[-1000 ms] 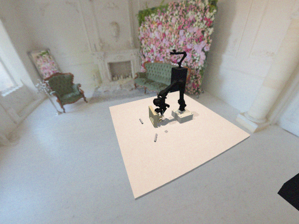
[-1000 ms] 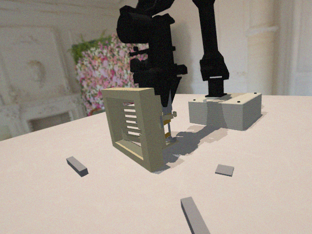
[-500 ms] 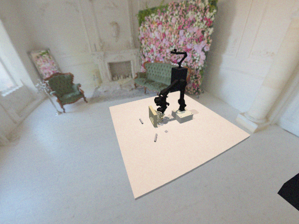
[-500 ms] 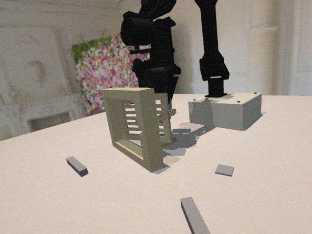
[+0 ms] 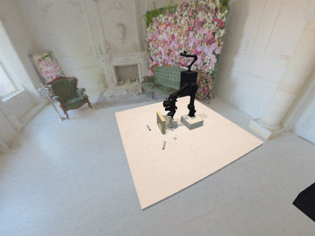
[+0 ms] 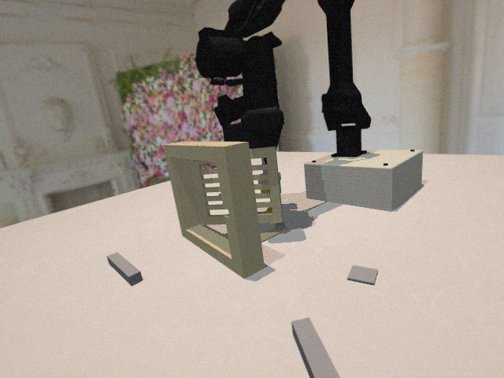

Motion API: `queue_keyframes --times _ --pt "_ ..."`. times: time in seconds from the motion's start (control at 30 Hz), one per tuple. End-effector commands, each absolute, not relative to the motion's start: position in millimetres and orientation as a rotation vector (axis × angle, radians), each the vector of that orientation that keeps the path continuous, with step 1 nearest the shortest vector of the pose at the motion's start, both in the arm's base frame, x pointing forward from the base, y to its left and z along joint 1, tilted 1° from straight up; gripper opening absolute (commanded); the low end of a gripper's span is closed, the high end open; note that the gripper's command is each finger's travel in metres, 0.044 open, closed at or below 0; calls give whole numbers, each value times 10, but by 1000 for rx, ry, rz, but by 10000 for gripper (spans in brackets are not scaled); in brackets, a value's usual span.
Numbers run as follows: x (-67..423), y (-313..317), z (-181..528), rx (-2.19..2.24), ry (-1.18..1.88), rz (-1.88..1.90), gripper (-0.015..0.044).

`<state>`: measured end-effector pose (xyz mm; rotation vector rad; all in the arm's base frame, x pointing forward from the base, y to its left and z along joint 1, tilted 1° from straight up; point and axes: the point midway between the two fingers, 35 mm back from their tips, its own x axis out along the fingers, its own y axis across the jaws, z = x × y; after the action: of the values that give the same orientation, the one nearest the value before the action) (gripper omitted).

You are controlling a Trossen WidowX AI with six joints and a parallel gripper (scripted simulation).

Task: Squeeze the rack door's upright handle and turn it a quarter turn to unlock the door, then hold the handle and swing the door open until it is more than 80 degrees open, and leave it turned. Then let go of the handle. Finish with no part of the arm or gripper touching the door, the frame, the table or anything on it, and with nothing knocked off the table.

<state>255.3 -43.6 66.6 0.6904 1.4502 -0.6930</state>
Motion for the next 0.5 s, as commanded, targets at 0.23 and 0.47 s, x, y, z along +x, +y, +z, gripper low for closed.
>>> queue_keyframes --times 0.23,0.47 --pt "2454 -611 665 556 1482 -561 23" --pt "2402 -727 665 483 1501 -490 23"
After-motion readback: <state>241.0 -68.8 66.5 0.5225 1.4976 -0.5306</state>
